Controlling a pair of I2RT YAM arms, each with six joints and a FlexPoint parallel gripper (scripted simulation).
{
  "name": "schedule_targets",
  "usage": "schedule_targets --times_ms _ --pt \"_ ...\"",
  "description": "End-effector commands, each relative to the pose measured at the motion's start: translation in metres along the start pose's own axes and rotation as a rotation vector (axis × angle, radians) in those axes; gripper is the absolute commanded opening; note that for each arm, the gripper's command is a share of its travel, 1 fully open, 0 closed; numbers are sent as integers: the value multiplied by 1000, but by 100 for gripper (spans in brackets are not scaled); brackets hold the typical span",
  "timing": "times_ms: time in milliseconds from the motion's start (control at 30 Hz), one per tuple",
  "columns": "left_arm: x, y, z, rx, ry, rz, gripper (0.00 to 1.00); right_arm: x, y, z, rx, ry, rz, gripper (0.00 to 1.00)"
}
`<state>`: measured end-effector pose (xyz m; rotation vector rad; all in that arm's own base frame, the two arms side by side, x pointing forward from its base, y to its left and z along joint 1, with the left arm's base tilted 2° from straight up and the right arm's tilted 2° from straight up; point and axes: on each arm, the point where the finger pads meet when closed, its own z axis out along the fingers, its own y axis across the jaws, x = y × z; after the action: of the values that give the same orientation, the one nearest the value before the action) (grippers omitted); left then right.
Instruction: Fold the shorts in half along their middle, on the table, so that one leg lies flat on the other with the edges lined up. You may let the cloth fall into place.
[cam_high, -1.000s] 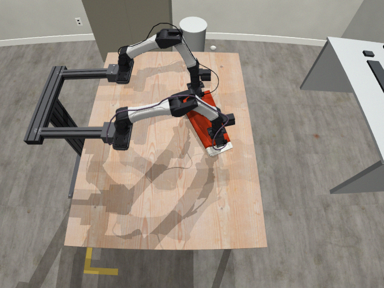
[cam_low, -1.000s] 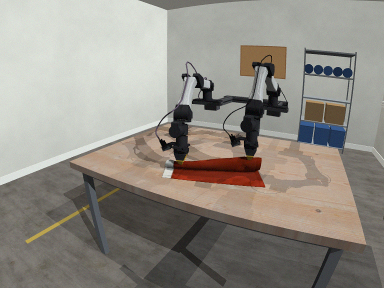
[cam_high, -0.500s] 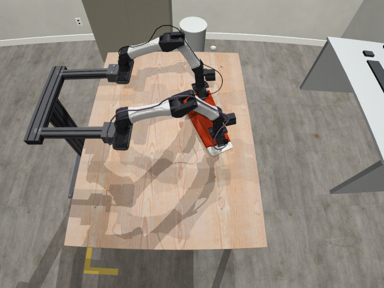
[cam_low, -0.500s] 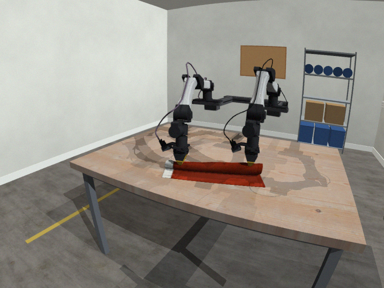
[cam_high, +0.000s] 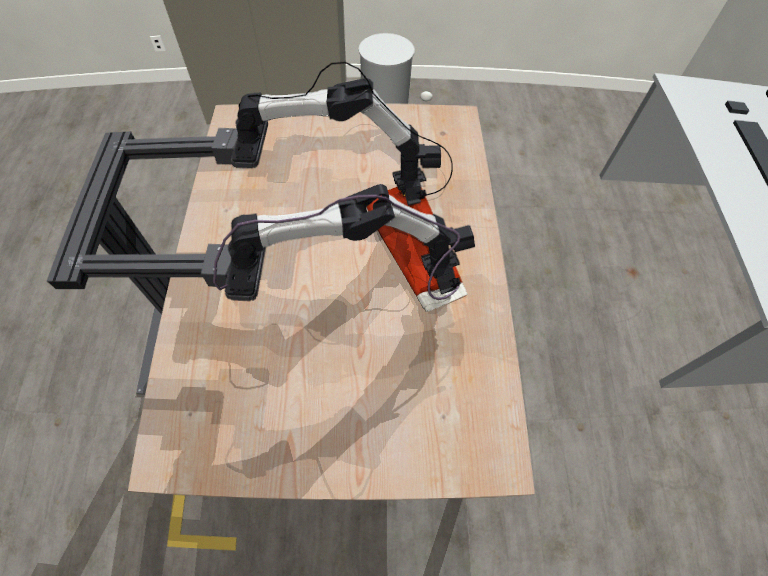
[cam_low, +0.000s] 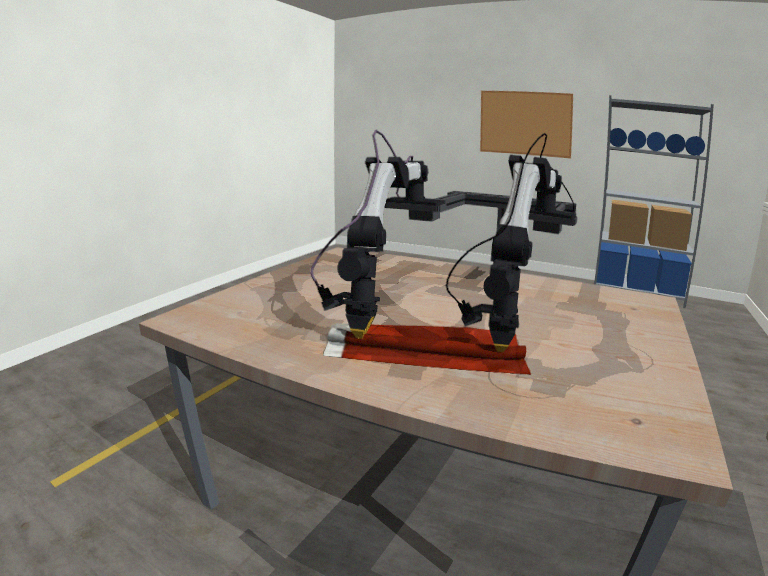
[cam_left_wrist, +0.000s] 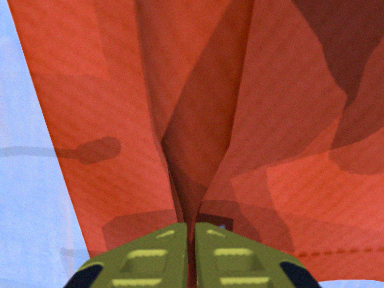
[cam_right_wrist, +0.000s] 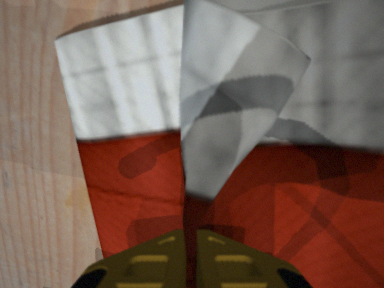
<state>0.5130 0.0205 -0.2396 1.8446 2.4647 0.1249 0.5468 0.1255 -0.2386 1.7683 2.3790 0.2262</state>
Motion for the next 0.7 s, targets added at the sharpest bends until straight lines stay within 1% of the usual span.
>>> schedule_targets --times_ms 0,100,133,167,233,267,300,367,400,433,467,500,667 --pt "6 3 -1 15 17 -1 0 -9 11 -6 -20 -21 16 0" --pt "1 2 -1 15 16 6 0 -10 11 -6 -22 -22 17 0" --pt "0 2 -1 15 16 7 0 -8 29 -23 -46 -19 39 0" --pt "0 3 -2 12 15 7 0 -6 37 2 -168 -10 48 0" --pt "-1 8 -8 -2 11 7 0 -5 41 4 -197 -12 58 0" --pt "-1 9 -8 -3 11 7 0 -8 34 2 -155 -20 50 0" --pt "-1 9 -8 -3 11 7 0 1 23 0 -92 -18 14 0" --pt "-1 9 -8 -3 11 7 0 1 23 0 -92 -18 14 0" --pt "-1 6 -7 3 13 7 0 -12 31 -12 -103 -25 28 0" --pt "-1 8 -8 -1 12 7 0 -14 42 -25 -127 -27 31 0" --pt "-1 8 -8 -2 12 7 0 -13 41 -25 -124 -26 29 0" --pt "-1 8 -8 -2 12 7 15 -14 42 -25 -126 -27 31 15" --pt "-1 8 -8 -2 12 7 15 -14 42 -25 -126 -27 33 15"
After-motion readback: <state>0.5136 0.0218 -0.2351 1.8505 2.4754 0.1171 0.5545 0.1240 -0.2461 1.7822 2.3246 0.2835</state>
